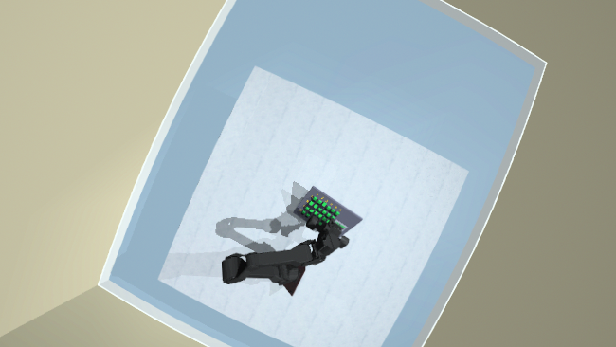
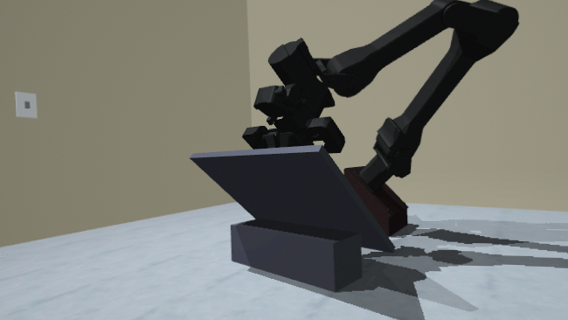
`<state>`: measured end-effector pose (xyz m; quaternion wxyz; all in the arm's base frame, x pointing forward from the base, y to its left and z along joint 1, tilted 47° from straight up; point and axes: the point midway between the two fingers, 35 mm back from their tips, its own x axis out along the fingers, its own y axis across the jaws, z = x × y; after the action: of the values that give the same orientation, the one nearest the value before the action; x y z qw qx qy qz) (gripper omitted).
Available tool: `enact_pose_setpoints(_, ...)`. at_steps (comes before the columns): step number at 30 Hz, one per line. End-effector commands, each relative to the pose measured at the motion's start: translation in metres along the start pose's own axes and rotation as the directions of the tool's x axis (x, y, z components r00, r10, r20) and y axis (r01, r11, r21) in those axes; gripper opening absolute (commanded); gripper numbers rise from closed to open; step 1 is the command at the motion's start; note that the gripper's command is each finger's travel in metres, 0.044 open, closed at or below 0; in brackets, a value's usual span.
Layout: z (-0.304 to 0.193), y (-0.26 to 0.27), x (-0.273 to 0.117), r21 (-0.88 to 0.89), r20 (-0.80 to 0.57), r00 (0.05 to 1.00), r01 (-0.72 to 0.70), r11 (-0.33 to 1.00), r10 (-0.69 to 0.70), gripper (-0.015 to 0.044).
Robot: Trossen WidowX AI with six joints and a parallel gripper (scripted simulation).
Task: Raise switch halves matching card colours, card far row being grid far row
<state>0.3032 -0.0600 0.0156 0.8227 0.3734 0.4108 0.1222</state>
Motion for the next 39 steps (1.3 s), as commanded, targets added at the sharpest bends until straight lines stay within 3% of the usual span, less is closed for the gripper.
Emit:
enact_pose_setpoints(1, 0.0, 0.0, 0.001, 0.003, 0.0, 1.0, 0.004, 1.0, -0.004, 0.0)
enact_pose_setpoints(26, 0.0, 0.0, 0.004, 0.003, 0.0, 1.0, 0.004, 1.0, -0.004, 0.0)
enact_pose_setpoints(33, -0.002, -0.001, -0.059, 0.004, 0.022, 1.0, 0.007, 1.0, -0.007, 0.0)
enact_pose_setpoints(39, -0.003, 0.005, -0.06, 0.003, 0.02, 1.0, 0.01, 1.0, -0.01, 0.0)
